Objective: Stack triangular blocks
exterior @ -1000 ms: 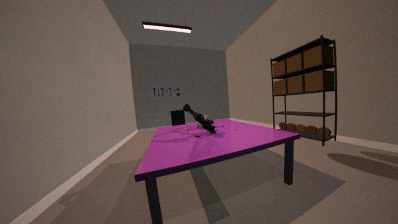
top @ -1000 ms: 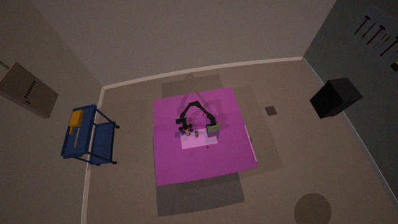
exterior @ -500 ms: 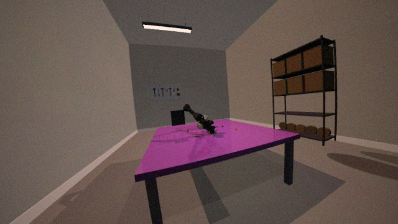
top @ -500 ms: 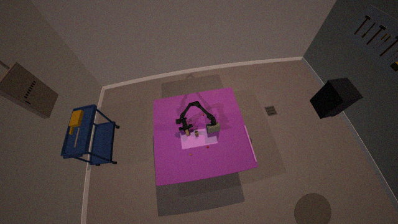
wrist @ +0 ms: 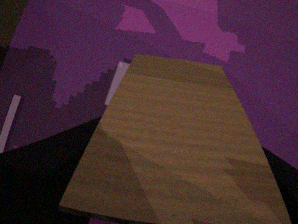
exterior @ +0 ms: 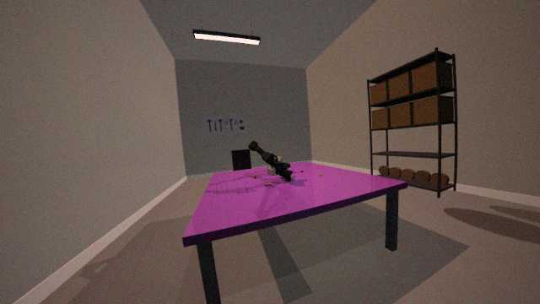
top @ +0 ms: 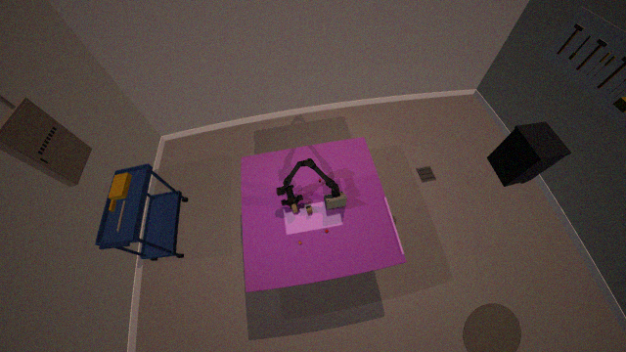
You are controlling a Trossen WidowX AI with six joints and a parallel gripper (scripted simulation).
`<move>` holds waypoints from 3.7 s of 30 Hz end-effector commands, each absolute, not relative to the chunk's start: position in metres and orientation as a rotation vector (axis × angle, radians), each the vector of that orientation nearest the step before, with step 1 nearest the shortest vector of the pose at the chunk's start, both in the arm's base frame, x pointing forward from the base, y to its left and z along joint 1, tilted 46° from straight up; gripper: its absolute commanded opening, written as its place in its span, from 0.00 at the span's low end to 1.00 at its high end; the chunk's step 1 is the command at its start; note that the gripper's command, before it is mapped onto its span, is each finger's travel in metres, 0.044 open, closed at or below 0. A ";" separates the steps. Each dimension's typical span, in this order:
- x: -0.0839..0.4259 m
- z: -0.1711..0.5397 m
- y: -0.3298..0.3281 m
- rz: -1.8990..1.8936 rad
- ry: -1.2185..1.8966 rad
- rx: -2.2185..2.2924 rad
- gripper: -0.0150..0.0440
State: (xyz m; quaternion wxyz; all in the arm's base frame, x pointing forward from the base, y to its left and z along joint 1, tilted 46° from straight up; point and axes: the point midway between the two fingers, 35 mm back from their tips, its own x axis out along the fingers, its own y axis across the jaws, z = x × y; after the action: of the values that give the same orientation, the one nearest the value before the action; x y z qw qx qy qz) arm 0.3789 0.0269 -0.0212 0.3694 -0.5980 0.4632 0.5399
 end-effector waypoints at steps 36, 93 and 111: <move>0.357 -0.043 0.093 0.554 1.709 -2.310 0.25; 0.327 -0.028 0.189 0.495 1.584 -2.489 1.00; 0.322 -0.083 0.187 0.486 1.616 -2.451 1.00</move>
State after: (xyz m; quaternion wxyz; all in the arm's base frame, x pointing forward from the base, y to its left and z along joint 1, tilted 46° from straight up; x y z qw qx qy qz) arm 0.3167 0.2009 -0.0764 0.0809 -0.8284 0.5308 0.1598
